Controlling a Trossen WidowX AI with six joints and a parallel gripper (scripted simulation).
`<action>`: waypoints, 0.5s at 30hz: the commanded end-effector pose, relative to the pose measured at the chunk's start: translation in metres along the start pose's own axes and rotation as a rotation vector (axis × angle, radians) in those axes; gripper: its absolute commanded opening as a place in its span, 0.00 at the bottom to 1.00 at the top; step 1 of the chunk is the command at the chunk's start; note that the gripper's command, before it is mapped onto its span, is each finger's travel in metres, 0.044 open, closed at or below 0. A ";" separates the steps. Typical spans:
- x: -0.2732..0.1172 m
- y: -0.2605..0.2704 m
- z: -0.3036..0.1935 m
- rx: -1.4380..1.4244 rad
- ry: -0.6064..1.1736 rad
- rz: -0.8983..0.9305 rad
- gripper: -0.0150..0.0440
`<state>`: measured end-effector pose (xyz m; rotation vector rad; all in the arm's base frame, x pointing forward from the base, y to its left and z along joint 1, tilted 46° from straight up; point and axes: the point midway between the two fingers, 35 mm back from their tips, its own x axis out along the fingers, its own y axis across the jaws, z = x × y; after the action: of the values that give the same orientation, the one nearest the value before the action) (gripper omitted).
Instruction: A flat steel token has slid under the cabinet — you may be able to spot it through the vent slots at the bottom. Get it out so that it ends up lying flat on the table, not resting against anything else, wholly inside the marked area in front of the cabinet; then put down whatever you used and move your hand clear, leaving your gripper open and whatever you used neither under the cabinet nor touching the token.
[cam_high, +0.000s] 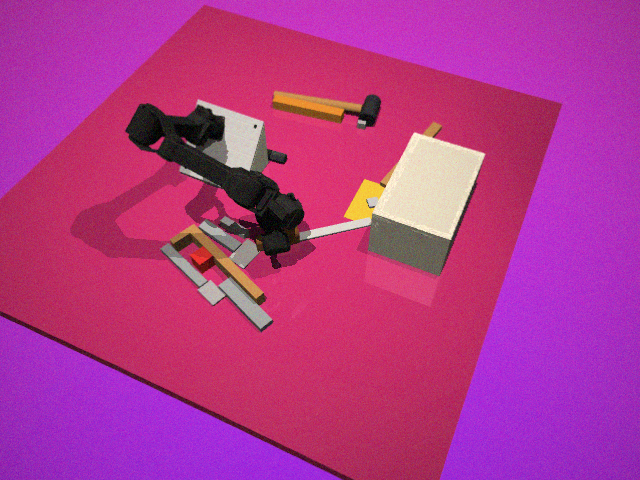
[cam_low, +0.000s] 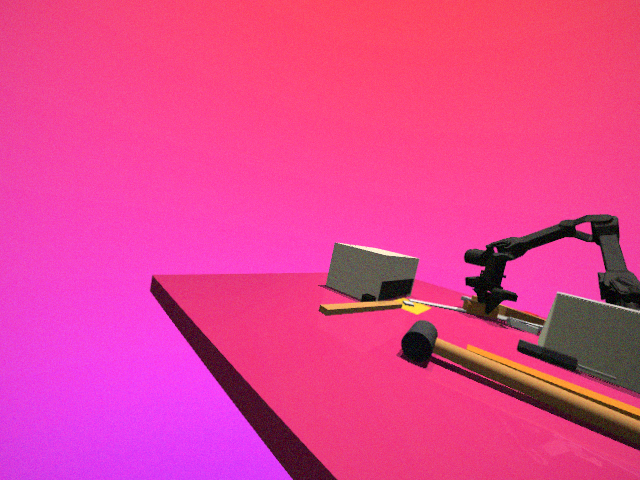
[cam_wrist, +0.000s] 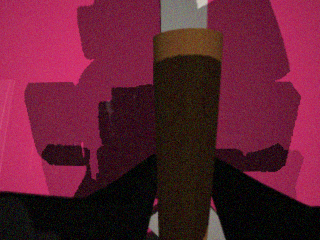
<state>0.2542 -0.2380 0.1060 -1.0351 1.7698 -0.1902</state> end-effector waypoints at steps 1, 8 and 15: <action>0.000 -0.001 0.000 0.005 -0.001 -0.002 0.35; 0.000 -0.001 0.000 0.018 -0.001 -0.002 0.25; 0.000 0.000 -0.001 0.007 -0.001 0.001 0.25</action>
<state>0.2541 -0.2379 0.1060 -1.0284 1.7677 -0.1974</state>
